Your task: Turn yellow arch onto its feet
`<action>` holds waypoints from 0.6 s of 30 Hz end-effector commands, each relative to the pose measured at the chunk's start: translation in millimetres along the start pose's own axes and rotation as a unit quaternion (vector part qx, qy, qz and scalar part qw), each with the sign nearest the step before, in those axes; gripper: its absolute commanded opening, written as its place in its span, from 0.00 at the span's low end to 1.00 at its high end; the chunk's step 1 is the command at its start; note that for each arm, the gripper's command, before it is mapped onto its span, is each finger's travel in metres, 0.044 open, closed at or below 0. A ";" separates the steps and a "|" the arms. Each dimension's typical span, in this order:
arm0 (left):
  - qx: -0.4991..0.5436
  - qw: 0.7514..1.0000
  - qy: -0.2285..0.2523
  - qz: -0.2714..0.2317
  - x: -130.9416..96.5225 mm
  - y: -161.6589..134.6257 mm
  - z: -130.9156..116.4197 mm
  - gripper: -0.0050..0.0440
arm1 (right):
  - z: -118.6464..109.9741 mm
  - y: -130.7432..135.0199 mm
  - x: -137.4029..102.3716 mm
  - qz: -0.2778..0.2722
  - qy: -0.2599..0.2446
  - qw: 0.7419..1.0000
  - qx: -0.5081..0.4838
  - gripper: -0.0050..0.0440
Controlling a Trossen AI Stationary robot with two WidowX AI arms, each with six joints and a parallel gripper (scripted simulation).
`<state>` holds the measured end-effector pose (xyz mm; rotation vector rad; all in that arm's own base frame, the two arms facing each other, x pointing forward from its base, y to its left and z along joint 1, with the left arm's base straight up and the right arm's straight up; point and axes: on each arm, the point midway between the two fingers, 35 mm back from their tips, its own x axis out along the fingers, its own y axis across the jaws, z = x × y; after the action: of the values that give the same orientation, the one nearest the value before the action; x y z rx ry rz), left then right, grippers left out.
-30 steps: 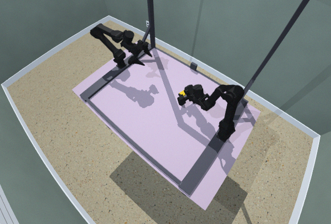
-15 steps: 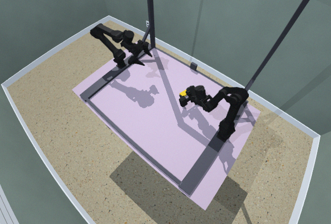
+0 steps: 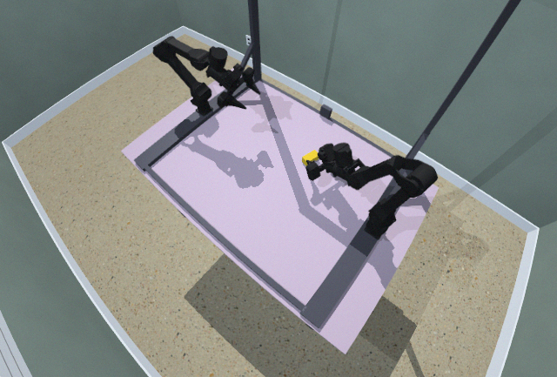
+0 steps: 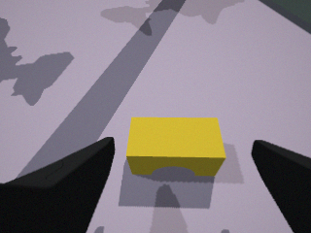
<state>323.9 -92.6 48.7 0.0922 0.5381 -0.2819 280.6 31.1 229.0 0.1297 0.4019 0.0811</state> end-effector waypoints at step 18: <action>0.008 0.993 0.115 -0.015 18.6 -12.0 52.4 0.92 | 43.9 15.7 0.0 0.031 -0.008 0.999 -0.018 0.92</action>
<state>350.5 -114.7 68.4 0.1326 0.7389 -0.3206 294.5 40.6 253.2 0.1151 0.4108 0.1373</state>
